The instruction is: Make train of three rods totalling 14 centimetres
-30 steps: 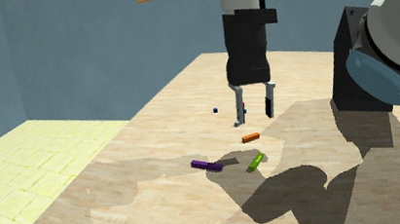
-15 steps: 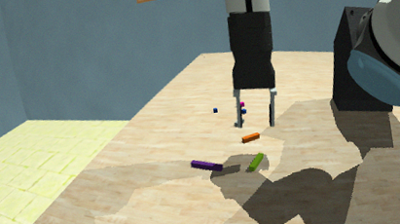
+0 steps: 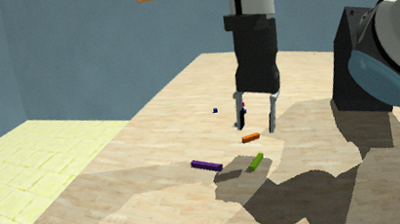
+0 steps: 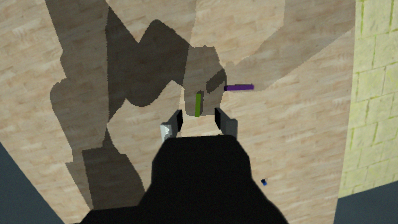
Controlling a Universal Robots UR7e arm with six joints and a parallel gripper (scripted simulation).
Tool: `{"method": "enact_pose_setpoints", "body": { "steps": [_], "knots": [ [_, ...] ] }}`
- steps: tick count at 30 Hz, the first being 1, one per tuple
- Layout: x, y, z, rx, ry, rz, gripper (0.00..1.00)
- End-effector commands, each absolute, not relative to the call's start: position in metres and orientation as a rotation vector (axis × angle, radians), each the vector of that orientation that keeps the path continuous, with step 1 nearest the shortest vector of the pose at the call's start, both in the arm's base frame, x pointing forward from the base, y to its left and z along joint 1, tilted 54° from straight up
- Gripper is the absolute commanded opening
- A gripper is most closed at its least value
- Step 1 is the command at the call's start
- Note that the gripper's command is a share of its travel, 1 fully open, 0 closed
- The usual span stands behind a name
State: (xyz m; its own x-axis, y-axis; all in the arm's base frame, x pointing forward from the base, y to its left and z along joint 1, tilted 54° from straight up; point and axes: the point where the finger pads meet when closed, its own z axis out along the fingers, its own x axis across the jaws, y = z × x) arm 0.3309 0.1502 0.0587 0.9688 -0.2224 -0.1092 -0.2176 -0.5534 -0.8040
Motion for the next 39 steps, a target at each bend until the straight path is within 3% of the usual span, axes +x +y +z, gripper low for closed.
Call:
{"method": "enact_pose_setpoints", "body": {
  "steps": [1,19,20,39],
  "knots": [
    [0.3309,0.1519,0.0598,-2.162,0.384,0.032,1.00],
    [0.3308,0.1532,0.0604,-2.153,0.433,0.058,1.00],
    [0.3308,0.1532,0.0604,-2.153,0.433,0.058,0.54],
    [0.3308,0.1532,0.0604,-2.153,0.433,0.058,0.54]
  ]
}}
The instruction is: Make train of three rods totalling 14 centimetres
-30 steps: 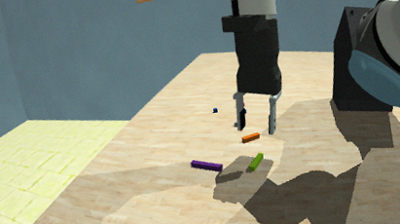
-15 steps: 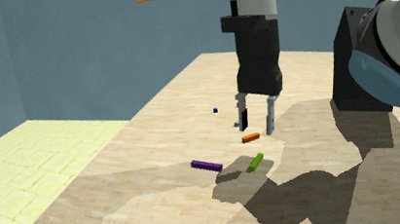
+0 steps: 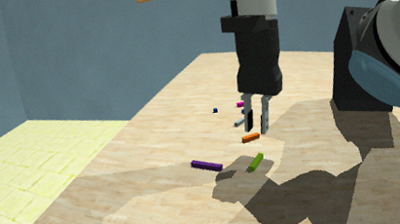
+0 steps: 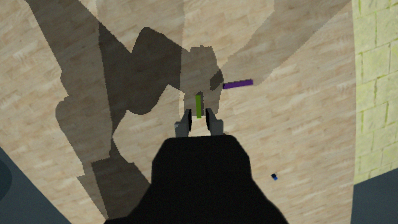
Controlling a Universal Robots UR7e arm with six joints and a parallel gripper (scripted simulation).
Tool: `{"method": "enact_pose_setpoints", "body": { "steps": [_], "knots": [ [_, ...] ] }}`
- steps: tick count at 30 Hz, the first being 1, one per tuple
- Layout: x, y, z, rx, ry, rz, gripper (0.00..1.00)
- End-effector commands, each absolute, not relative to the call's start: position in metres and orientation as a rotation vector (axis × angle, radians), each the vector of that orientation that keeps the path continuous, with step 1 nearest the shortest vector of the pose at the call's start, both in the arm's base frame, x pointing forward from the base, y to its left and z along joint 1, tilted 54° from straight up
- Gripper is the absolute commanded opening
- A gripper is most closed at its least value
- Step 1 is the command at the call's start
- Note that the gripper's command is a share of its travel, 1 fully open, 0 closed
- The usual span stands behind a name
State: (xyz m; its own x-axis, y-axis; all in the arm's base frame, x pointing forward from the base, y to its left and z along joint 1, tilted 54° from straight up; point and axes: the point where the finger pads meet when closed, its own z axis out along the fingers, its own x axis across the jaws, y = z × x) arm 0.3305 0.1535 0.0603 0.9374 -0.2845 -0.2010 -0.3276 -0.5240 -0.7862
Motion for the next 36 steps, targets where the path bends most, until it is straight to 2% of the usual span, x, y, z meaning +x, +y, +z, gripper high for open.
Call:
{"method": "enact_pose_setpoints", "body": {
  "steps": [1,36],
  "knots": [
    [0.3308,0.1532,0.0604,-2.153,0.433,0.058,0.54],
    [0.3323,0.1630,0.0534,-2.153,0.433,0.058,0.54]
  ]
}}
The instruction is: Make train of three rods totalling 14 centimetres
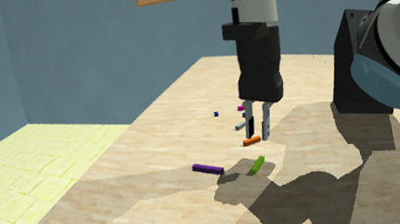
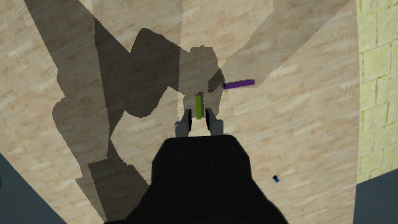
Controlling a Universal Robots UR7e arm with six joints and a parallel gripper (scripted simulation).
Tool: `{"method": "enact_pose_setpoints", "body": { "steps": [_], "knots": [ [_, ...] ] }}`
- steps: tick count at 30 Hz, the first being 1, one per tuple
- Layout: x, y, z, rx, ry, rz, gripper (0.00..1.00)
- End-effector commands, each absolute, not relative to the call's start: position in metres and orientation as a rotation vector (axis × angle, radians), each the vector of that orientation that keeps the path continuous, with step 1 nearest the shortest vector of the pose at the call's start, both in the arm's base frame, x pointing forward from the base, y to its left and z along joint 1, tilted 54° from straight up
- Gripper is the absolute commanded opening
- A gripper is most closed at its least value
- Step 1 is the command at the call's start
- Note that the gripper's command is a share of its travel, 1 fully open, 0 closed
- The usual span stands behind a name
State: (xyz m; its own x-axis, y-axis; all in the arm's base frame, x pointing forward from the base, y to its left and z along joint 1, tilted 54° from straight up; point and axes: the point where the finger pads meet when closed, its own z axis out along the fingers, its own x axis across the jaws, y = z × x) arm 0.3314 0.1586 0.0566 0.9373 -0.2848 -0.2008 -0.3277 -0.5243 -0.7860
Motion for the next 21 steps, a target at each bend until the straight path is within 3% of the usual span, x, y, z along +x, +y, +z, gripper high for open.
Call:
{"method": "enact_pose_setpoints", "body": {
  "steps": [1,21],
  "knots": [
    [0.332,0.163,0.053,-2.153,0.433,0.058,0.54],
    [0.336,0.184,0.038,-2.153,0.433,0.058,0.54]
  ]
}}
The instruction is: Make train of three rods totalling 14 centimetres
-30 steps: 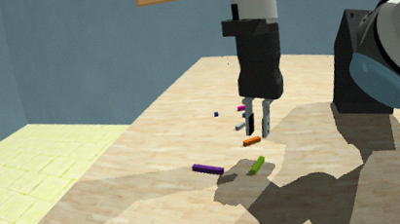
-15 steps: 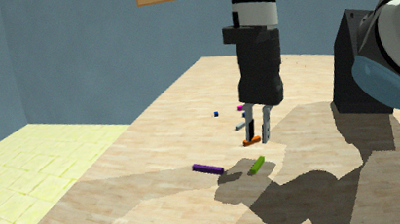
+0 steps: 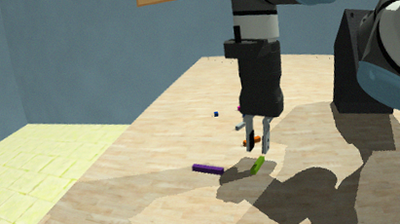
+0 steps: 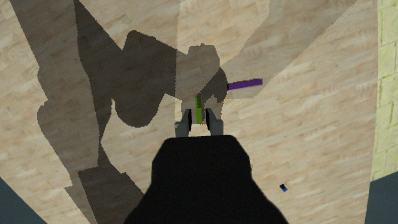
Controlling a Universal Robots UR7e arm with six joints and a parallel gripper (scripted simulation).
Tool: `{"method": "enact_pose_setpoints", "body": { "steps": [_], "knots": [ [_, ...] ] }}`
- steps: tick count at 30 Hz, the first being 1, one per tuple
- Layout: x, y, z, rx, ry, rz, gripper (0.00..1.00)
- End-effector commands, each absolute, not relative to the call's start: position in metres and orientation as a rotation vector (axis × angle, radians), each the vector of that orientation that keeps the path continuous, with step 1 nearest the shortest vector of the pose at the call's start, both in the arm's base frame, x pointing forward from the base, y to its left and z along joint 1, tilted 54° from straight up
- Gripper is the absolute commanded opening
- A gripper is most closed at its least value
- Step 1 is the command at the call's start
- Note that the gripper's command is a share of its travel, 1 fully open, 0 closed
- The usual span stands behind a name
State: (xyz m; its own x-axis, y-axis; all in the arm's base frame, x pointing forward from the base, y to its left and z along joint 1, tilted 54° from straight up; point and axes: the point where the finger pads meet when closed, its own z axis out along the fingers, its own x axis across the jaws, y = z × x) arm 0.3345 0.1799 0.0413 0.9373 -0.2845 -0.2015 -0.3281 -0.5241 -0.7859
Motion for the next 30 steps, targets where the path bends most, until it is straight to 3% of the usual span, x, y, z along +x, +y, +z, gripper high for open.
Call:
{"method": "enact_pose_setpoints", "body": {
  "steps": [1,30],
  "knots": [
    [0.336,0.185,0.037,-2.153,0.433,0.058,0.54],
    [0.337,0.195,0.030,-2.153,0.433,0.058,0.54]
  ]
}}
